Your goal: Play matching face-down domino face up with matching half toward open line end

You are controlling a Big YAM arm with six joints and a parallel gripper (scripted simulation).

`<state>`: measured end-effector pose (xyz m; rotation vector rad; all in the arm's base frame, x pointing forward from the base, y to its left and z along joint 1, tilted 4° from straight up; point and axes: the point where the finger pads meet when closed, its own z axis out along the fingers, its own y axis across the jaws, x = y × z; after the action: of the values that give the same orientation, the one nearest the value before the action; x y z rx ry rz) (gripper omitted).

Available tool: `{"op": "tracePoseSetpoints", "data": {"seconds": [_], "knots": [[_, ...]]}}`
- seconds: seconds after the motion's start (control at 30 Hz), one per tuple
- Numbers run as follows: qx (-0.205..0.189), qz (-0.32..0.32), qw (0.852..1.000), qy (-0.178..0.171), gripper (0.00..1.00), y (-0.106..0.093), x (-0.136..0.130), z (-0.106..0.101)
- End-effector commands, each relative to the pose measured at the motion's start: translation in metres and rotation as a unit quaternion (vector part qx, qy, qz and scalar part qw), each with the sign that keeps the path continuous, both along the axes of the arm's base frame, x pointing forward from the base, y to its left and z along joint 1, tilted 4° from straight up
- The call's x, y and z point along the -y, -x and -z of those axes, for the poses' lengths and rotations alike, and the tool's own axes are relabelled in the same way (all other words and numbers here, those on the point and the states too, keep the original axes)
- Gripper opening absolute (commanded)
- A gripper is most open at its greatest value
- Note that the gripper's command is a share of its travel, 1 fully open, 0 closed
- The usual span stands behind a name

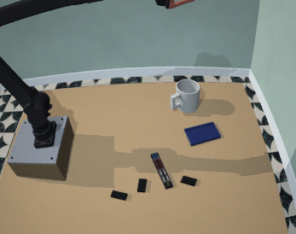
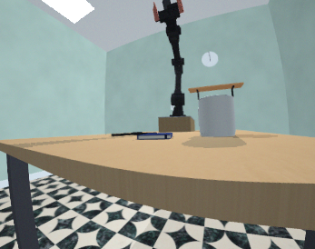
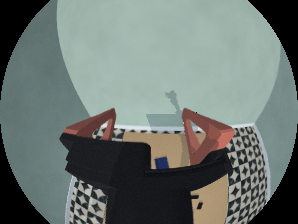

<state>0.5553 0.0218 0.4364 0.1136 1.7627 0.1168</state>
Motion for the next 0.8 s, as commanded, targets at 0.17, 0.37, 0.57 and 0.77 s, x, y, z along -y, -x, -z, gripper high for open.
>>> {"op": "tracePoseSetpoints", "data": {"seconds": [0.17, 0.37, 0.57, 0.77], "knots": [[0.044, 0.003, 0.999, 0.029, 1.00, 0.015, 0.009, -0.029], [0.101, 0.009, 0.992, 0.073, 1.00, 0.037, 0.022, -0.062], [0.101, 0.009, 0.992, 0.073, 1.00, 0.037, 0.022, -0.062], [0.081, 0.008, 0.995, 0.059, 1.00, 0.094, 0.044, -0.047]]}}
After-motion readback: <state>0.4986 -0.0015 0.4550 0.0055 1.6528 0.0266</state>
